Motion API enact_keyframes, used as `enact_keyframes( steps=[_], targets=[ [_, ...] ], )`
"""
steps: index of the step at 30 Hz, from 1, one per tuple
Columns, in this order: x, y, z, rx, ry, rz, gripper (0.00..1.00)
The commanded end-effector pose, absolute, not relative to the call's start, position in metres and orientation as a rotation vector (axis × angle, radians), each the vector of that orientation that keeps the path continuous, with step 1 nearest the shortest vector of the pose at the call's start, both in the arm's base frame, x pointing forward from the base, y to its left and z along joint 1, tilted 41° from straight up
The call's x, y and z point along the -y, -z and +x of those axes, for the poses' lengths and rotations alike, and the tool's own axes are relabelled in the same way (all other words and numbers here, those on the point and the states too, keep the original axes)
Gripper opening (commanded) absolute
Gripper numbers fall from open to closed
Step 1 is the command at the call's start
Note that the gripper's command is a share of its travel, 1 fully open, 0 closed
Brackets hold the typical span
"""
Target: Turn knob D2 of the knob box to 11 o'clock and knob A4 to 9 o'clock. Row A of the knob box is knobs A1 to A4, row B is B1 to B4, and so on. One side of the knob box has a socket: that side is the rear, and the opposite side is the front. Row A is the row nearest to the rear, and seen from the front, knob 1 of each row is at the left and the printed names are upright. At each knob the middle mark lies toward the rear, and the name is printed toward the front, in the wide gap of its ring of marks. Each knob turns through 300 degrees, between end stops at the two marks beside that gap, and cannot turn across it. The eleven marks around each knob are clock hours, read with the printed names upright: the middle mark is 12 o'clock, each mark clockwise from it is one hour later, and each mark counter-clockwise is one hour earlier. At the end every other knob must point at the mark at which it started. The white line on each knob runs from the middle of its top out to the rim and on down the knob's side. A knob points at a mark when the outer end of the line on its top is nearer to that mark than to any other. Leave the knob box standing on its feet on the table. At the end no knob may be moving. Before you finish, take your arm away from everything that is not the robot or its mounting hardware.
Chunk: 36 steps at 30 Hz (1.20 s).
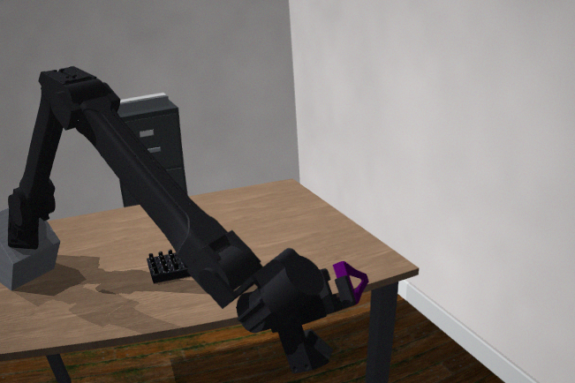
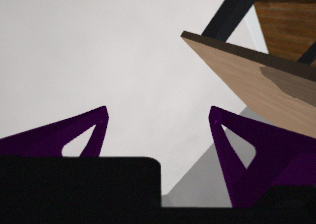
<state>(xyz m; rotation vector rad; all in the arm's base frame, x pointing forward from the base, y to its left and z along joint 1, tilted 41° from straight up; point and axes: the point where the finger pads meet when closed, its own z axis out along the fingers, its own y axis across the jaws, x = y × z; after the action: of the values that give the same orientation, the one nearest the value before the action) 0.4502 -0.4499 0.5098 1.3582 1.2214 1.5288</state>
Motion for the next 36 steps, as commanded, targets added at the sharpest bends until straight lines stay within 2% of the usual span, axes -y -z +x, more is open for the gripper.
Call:
enact_keyframes(
  steps=[1,17,18,24,34,36],
  targets=[
    [0.447,-0.518,0.448,-1.225,-1.523,1.343,1.0],
    [0.447,-0.518,0.448,-1.225,-1.523,1.343,1.0],
    [0.428,-0.577,0.438,-1.252,-1.468,1.218,1.0],
    [0.437,-0.56,0.446,-1.251,-1.479,1.242,1.0],
    [0.403,-0.549,0.463,-1.285,-1.423,1.197,1.0],
    [0.412,-0.578,0.452,-1.272,-1.382,1.151,1.0]
  ],
)
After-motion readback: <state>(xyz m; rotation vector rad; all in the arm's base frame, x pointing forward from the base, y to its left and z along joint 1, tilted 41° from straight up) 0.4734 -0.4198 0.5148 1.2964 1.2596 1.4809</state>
